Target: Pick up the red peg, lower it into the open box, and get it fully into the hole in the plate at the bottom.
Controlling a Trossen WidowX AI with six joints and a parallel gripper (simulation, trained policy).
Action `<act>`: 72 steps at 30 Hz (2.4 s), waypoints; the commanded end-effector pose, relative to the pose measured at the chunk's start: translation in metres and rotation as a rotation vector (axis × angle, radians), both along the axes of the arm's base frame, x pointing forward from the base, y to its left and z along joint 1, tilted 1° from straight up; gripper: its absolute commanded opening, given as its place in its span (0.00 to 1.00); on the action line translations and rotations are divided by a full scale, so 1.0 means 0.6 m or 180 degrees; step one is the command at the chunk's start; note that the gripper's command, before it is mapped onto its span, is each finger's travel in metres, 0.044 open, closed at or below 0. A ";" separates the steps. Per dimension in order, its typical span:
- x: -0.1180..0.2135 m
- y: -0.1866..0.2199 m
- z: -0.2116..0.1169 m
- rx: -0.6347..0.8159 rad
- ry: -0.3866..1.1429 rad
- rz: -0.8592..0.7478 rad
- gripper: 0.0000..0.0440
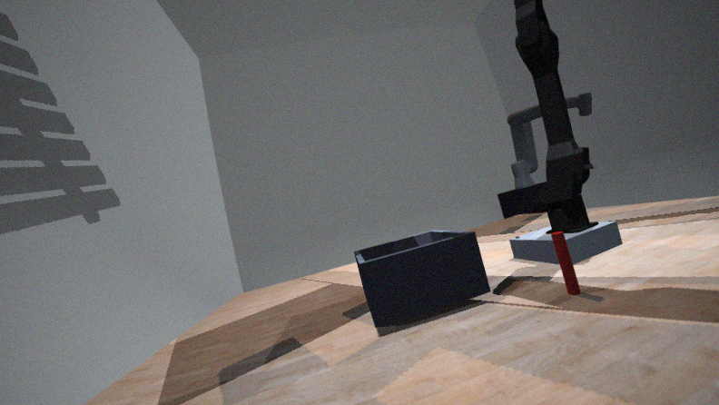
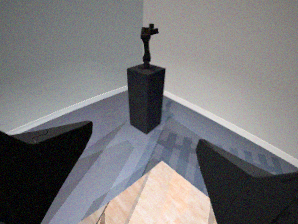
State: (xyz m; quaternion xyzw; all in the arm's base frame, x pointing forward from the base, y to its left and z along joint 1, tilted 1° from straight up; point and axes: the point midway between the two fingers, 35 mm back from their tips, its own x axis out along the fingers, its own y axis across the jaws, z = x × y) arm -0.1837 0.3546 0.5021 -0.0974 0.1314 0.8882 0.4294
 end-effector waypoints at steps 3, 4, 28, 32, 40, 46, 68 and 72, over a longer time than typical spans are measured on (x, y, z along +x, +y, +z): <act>0.039 0.012 0.000 -0.0052 0.0075 -0.0278 1.00; 0.052 0.016 -0.004 -0.0107 0.0108 -0.0368 1.00; 0.329 0.018 -0.152 -0.1527 0.0985 -0.2462 1.00; 0.372 0.004 -0.179 -0.1729 0.1153 -0.2822 1.00; 0.450 -0.037 -0.235 -0.2114 0.1504 -0.3547 1.00; 0.501 -0.077 -0.278 -0.2391 0.1780 -0.4089 1.00; 0.601 -0.261 -0.459 -0.3556 0.2764 -0.5996 1.00; 0.603 -0.296 -0.496 -0.3820 0.2905 -0.6324 1.00</act>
